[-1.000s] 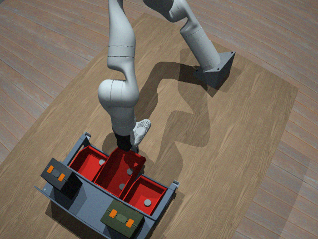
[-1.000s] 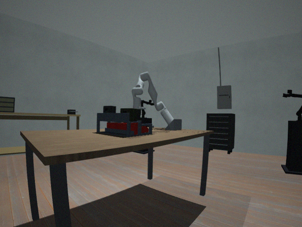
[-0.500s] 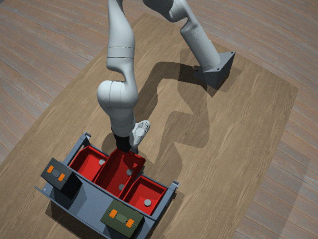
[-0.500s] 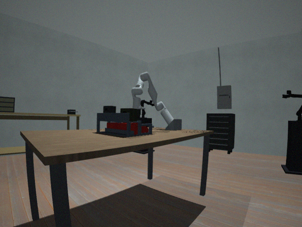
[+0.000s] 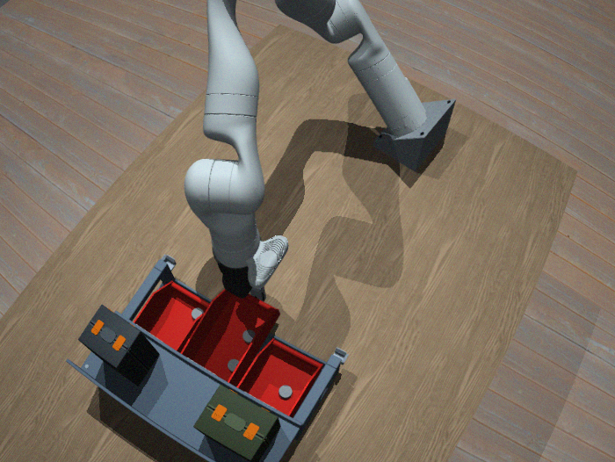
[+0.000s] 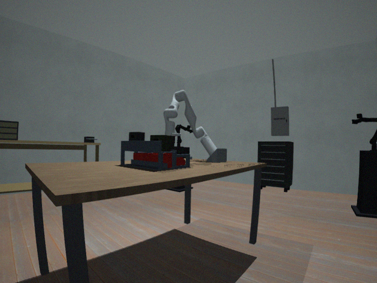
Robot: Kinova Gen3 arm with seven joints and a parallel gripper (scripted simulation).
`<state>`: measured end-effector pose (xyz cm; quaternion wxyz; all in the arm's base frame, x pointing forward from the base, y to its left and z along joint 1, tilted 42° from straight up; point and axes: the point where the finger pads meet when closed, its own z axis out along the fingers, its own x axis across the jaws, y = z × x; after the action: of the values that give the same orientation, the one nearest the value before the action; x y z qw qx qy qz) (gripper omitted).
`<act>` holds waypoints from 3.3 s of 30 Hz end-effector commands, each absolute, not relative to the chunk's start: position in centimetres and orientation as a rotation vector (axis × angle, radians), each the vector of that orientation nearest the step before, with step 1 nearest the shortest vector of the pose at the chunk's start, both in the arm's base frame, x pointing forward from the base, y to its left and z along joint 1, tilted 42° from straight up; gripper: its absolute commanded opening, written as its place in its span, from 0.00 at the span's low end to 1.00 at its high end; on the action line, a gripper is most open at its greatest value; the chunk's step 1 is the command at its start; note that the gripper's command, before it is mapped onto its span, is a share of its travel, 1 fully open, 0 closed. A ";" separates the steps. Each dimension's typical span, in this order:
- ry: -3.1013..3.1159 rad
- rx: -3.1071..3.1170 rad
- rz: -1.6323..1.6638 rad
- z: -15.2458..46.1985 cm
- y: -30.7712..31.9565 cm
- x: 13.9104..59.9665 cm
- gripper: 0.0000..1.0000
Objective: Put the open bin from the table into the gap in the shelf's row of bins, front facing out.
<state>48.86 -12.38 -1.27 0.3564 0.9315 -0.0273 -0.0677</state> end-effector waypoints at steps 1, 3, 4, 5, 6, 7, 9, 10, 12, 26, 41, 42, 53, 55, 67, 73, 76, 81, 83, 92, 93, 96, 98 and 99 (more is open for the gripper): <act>-0.070 2.406 -0.171 -1.3 -12.4 49.1 0.00; -0.070 2.406 -0.171 -1.3 -12.4 49.1 0.00; -0.070 2.406 -0.171 -1.3 -12.4 49.2 0.00; -0.070 2.406 -0.171 -1.3 -12.4 49.3 0.00; -0.070 2.406 -0.171 -1.3 -12.4 49.3 0.00; -0.070 2.406 -0.171 -1.3 -12.4 49.4 0.00; -0.070 2.406 -0.171 -1.3 -12.4 49.5 0.00; -0.070 2.406 -0.171 -1.3 -12.4 49.6 0.00; -0.070 2.406 -0.171 -1.3 -12.4 49.7 0.00; -0.070 2.406 -0.171 -1.4 -12.5 50.6 0.00; -0.070 2.406 -0.171 -1.5 -12.6 51.6 0.00; -0.070 2.406 -0.171 -1.5 -12.6 51.6 0.00; -0.070 2.406 -0.171 -1.6 -12.7 52.2 0.00; -0.070 2.406 -0.171 -1.6 -12.7 52.4 0.00; -0.070 2.406 -0.171 -1.7 -12.7 53.0 0.00; -0.070 2.406 -0.171 -1.7 -12.8 53.2 0.00; -0.070 2.406 -0.171 -1.7 -12.8 53.4 0.00; -0.070 2.406 -0.171 -1.7 -12.8 53.5 0.00; -0.070 2.406 -0.171 -1.7 -12.8 53.6 0.00; -0.070 2.406 -0.171 -1.8 -12.8 53.8 0.00; -0.070 2.406 -0.171 -1.8 -12.8 53.8 0.00; -0.070 2.406 -0.171 -1.8 -12.8 53.8 0.00; -0.070 2.406 -0.171 -1.8 -12.8 53.9 0.00; -0.070 2.406 -0.171 -1.8 -12.8 53.9 0.00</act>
<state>53.74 -12.90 -1.82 0.3565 0.9314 -0.0276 -0.0678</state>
